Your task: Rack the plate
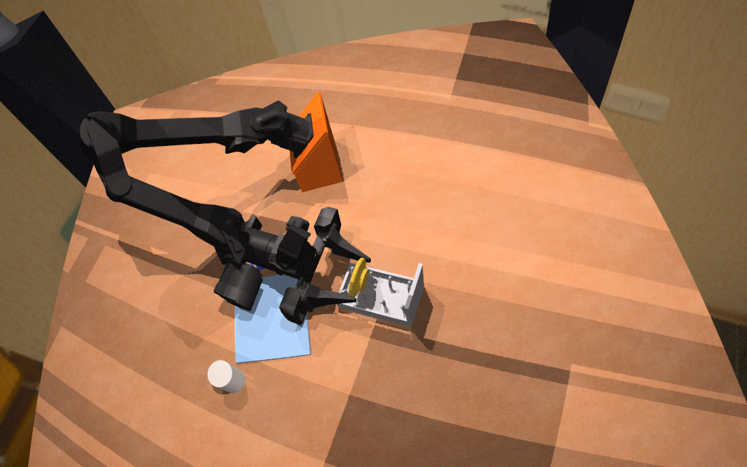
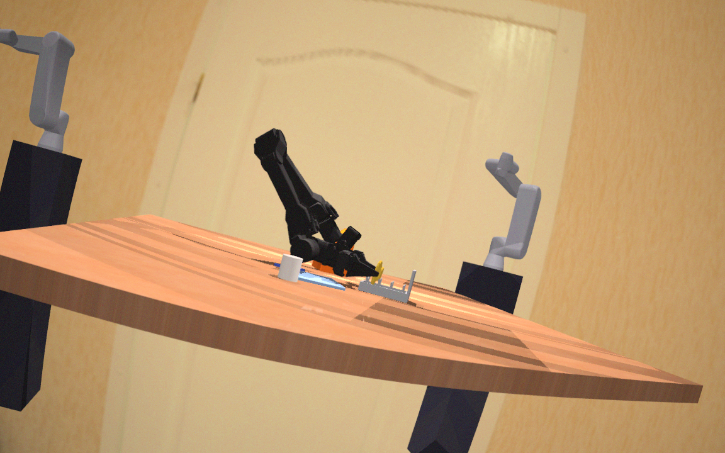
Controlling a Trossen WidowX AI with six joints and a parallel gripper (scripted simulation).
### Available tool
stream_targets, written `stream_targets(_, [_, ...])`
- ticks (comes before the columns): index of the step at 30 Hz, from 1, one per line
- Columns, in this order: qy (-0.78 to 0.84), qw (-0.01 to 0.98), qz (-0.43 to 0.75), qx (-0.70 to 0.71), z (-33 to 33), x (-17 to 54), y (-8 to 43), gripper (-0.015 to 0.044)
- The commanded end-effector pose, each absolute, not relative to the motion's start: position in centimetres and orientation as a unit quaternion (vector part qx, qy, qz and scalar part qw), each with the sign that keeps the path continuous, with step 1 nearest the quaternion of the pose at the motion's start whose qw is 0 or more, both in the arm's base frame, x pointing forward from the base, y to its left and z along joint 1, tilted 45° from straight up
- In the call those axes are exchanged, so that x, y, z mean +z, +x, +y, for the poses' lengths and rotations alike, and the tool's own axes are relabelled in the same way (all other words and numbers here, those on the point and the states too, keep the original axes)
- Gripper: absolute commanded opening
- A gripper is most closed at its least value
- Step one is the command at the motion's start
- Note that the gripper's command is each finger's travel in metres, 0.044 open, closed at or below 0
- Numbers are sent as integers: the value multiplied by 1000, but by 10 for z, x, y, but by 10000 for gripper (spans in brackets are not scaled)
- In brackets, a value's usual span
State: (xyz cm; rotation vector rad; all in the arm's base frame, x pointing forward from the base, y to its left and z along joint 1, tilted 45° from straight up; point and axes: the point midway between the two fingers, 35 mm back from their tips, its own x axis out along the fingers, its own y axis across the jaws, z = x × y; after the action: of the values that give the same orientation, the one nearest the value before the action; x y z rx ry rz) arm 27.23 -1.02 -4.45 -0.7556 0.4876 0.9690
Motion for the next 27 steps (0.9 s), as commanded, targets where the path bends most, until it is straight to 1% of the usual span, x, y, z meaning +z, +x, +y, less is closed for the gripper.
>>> stream_targets(1, [-351,789,226,450,-10,-45,272,368])
stream_targets(2, [-351,789,226,450,-10,-45,272,394])
stream_targets(3, [-351,789,226,450,-10,-45,272,400])
stream_targets(9, [-352,788,227,451,-6,-39,274,400])
stream_targets(20, [-357,788,216,453,71,41,281,400])
stream_targets(23, [-356,788,218,453,72,42,281,400])
stream_targets(27, [-331,786,261,452,79,40,279,400])
